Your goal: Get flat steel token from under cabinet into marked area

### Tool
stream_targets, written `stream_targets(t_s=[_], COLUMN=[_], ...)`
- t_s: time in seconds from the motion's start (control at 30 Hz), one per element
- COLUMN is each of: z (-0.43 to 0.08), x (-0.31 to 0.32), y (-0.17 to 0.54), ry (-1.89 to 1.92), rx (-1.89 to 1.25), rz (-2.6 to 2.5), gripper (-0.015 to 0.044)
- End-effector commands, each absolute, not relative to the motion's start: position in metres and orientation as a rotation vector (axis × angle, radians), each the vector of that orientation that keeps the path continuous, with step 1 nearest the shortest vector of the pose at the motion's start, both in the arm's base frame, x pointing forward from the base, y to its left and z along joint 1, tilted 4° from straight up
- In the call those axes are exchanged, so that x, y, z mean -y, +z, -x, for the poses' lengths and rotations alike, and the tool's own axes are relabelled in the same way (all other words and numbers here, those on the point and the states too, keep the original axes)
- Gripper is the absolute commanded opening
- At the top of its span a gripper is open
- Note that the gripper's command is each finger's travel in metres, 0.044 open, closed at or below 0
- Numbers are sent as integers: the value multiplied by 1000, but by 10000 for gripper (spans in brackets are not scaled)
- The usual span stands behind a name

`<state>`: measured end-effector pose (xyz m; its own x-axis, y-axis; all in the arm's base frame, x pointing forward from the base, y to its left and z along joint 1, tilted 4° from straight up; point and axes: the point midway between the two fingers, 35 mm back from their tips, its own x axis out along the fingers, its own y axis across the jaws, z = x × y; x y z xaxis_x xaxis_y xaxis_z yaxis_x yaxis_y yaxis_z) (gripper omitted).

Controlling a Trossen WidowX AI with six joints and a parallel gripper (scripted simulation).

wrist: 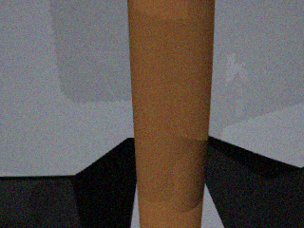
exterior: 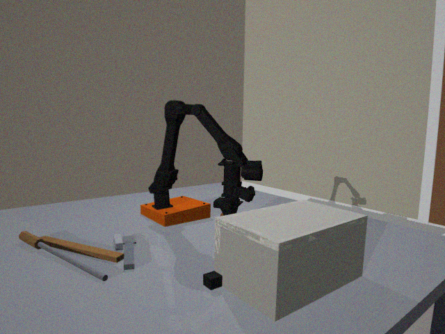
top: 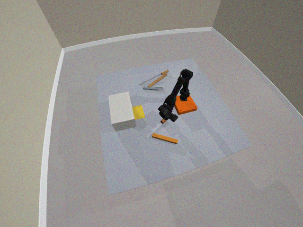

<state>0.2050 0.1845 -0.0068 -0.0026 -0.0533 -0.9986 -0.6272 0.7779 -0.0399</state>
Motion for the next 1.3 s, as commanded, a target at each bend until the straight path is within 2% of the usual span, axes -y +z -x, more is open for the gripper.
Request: stream_targets(t_s=[0.0, 1.27], z=[-206, -206], x=[-186, -186], y=[-6, -6], ry=[469, 231], rx=[-1528, -1564], rz=[541, 306], gripper=[0, 0])
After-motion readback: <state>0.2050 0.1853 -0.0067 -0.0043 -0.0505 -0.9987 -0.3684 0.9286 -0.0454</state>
